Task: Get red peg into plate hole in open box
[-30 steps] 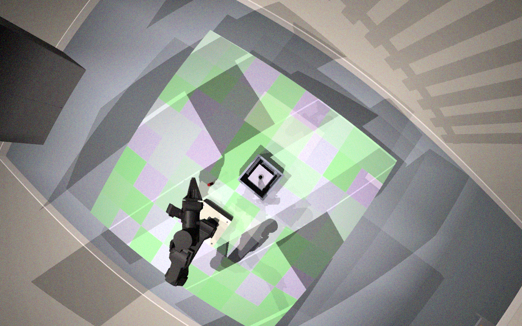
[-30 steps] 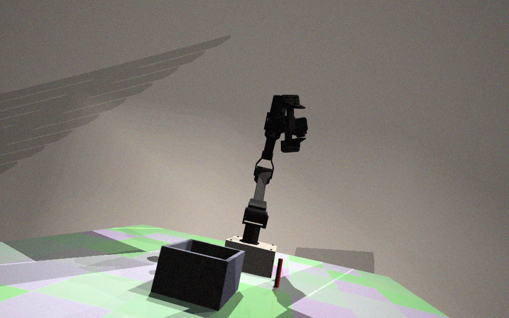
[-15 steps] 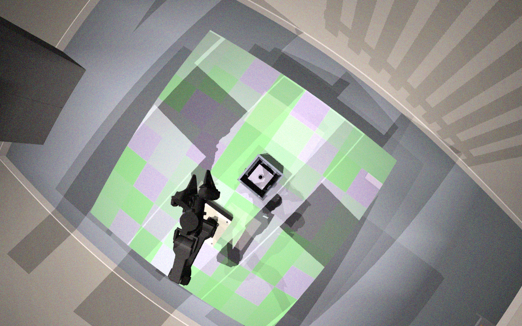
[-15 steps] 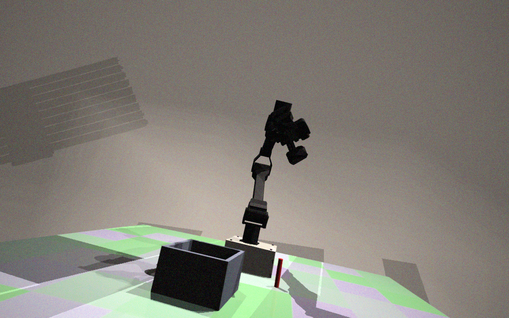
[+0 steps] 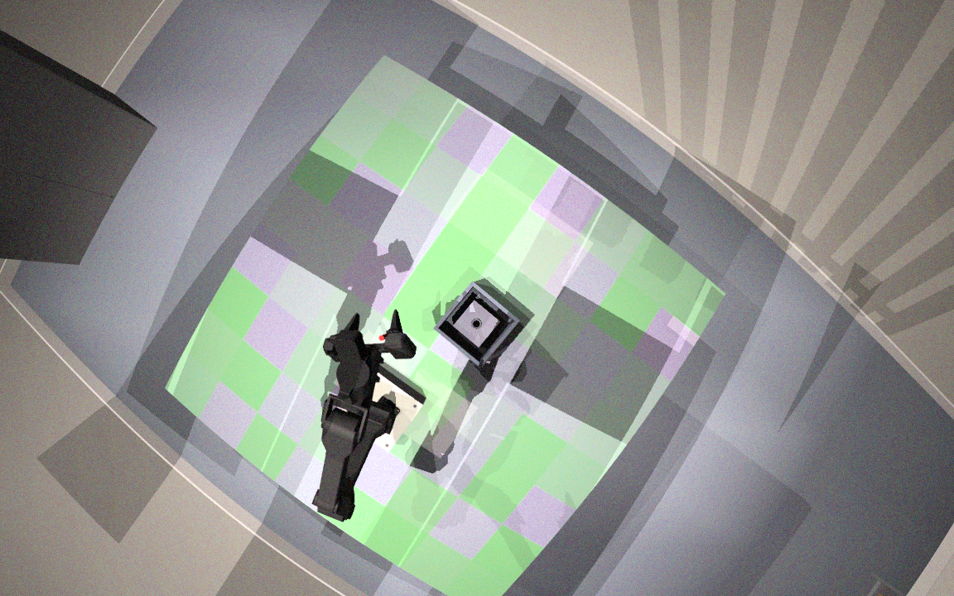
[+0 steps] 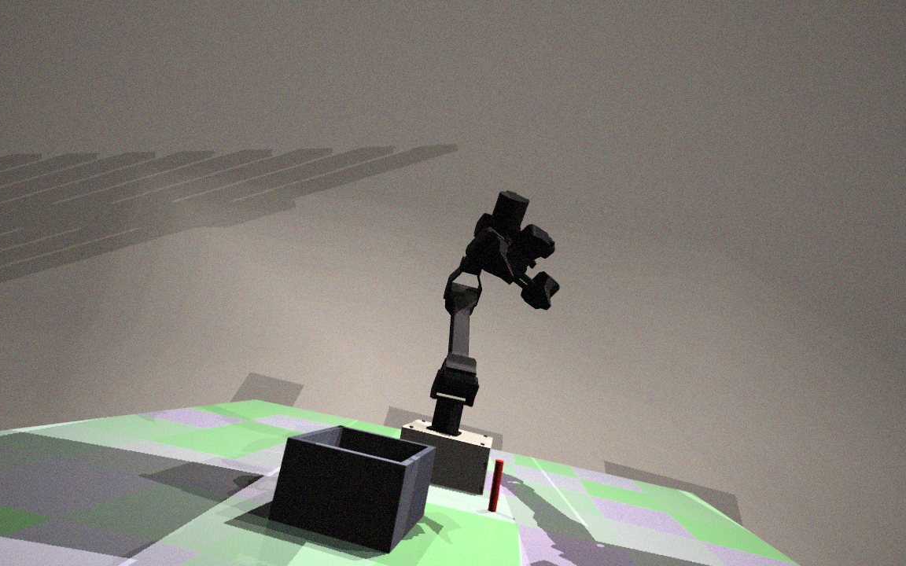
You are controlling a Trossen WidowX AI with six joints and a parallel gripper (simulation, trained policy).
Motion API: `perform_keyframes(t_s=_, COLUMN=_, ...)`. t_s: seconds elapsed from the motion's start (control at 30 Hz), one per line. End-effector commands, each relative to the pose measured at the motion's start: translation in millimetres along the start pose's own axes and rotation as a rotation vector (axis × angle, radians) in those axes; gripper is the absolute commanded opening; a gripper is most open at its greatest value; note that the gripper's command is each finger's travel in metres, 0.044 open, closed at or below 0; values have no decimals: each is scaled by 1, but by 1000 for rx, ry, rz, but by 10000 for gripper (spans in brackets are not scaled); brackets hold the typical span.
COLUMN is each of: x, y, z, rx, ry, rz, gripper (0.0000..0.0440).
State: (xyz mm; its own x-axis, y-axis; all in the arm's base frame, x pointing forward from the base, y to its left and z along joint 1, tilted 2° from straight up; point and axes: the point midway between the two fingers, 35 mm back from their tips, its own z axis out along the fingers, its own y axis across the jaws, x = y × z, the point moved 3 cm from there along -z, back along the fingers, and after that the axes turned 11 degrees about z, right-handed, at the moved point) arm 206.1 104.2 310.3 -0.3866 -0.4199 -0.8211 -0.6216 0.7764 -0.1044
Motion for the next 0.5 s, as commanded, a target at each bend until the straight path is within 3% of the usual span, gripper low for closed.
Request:
perform_keyframes(t_s=0.0, x=15, y=3, z=12, rx=1, ry=82, rz=127, gripper=440)
perform_keyframes(t_s=0.47, x=59, y=17, z=38, rx=62, ry=330, rz=531, gripper=440)
